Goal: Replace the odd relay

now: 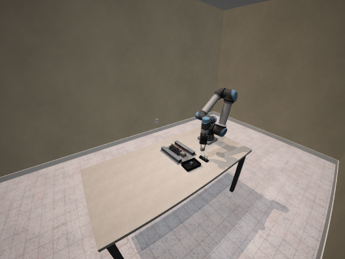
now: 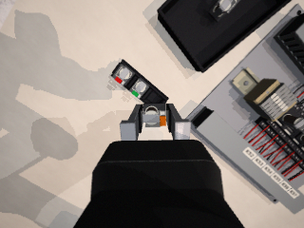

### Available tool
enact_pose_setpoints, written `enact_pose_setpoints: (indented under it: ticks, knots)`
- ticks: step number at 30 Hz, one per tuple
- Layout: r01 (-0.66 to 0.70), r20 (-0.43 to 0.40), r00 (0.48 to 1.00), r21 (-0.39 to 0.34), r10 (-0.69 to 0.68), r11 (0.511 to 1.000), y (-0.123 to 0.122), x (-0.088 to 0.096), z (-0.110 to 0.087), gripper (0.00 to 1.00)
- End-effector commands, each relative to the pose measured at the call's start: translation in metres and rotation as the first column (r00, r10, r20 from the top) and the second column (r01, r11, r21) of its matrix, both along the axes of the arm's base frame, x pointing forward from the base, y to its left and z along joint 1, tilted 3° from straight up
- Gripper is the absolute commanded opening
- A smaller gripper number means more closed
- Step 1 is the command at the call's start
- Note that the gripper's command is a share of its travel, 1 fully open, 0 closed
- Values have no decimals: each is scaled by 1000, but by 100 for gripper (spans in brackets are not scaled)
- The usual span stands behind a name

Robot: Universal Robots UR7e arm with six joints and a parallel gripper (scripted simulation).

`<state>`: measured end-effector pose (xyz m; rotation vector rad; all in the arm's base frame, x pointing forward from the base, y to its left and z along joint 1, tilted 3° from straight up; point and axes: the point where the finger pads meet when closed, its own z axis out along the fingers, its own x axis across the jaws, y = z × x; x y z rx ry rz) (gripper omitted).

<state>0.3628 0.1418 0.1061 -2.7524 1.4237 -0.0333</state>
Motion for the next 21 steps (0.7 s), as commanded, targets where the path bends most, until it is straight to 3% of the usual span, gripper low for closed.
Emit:
enact_pose_setpoints:
  ticks: [1, 11, 16, 21]
  knots:
    - [-55, 3, 999, -1, 55, 999, 0, 0, 0, 0]
    - [-55, 3, 999, -1, 55, 999, 0, 0, 0, 0]
    - [-279, 8, 960, -11, 279, 960, 0, 0, 0, 0]
    - [-279, 8, 960, -11, 279, 960, 0, 0, 0, 0]
